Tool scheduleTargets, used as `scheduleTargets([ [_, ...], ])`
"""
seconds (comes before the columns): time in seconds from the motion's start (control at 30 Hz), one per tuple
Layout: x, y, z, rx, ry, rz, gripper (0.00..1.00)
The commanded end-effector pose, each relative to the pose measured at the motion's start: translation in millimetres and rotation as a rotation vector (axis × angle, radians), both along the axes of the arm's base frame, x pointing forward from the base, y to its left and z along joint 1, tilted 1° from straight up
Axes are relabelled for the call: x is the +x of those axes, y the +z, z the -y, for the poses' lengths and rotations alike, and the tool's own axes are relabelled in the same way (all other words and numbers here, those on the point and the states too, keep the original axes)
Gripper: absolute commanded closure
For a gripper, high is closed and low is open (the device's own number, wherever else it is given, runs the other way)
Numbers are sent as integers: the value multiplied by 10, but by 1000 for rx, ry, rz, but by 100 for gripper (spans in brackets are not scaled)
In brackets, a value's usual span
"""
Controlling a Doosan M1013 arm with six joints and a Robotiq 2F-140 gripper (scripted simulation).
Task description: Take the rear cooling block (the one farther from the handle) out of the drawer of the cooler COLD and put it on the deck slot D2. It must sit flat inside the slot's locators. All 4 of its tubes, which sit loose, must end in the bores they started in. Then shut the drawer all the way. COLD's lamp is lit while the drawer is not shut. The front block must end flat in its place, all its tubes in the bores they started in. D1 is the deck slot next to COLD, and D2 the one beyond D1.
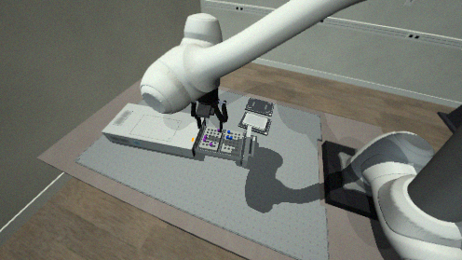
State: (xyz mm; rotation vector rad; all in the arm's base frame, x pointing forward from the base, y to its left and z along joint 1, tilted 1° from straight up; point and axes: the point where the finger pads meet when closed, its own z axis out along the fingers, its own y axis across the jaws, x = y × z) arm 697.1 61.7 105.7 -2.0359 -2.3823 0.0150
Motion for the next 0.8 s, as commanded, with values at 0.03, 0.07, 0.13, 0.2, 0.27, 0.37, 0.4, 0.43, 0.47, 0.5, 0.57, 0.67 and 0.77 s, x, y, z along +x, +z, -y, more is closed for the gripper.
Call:
scheduleTargets([
  [0.03,-7,-74,-15,3,-1,0,34],
  [0.07,-8,-87,-15,3,-1,0,34],
  [0.13,-9,-114,-13,3,-1,0,34],
  [0.2,-11,-141,-12,3,-1,0,34],
  [0.27,-11,-141,-12,3,-1,0,34],
  [0.37,-13,-178,-10,3,-1,0,34],
  [0.4,-17,-196,-10,3,-1,-1,34],
  [0.43,-18,-210,-9,3,-1,-1,34],
  [0.47,-18,-222,-8,3,-1,-1,34],
  [0.5,-16,-234,-8,3,0,0,34],
  [0.57,-16,-260,-7,3,0,0,34],
  [0.67,-18,-300,-5,3,0,0,34],
  [0.77,-19,-339,-3,3,0,0,34],
])
